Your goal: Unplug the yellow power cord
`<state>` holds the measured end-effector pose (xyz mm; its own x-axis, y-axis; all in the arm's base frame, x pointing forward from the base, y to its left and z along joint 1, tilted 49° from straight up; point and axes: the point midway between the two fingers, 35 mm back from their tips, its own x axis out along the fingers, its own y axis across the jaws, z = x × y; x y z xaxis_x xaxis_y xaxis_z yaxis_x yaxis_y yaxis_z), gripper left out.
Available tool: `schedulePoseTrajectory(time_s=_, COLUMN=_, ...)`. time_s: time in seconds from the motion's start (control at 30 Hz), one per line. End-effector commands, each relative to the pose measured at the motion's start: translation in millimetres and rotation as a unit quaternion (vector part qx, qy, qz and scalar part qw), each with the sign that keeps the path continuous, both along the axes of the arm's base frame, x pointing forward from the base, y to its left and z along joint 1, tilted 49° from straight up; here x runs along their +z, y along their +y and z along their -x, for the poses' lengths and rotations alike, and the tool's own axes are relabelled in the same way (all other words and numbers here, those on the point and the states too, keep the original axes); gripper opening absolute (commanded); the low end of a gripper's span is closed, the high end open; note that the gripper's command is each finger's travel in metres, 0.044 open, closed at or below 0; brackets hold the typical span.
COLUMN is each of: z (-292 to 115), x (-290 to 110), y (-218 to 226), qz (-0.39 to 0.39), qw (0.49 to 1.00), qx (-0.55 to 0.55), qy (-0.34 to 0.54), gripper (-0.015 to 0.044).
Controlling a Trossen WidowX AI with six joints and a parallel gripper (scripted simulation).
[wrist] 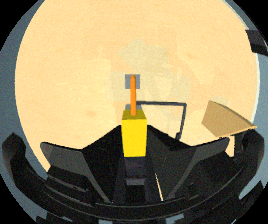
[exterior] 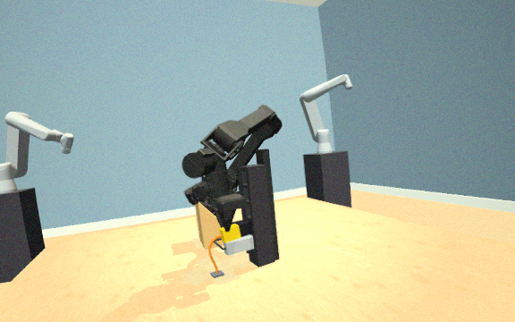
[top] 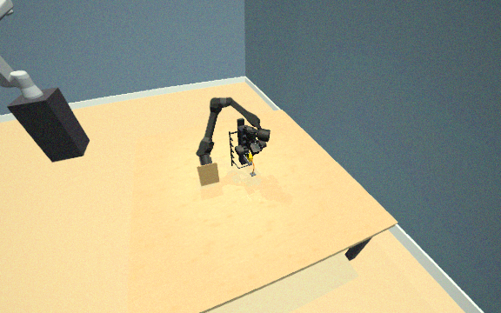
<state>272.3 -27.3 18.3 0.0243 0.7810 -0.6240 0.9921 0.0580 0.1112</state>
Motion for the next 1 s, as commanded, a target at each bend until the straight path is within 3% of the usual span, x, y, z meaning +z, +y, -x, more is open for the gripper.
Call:
schedulePoseTrajectory(time_s=0.0, z=-6, x=-16, y=-22, qz=0.027, qw=1.000, qx=-0.003, qy=-0.006, gripper=0.0000)
schedulePoseTrajectory(time_s=0.57, z=-8, x=-33, y=-44, qz=0.027, qw=1.000, qx=-0.004, qy=-0.006, gripper=0.0000)
schedulePoseTrajectory(time_s=0.77, z=-7, x=-28, y=-29, qz=0.025, qw=1.000, qx=0.008, qy=-0.006, gripper=0.0157)
schedulePoseTrajectory(time_s=0.97, z=-7, x=-28, y=-29, qz=0.025, qw=1.000, qx=0.008, qy=-0.006, gripper=0.0160)
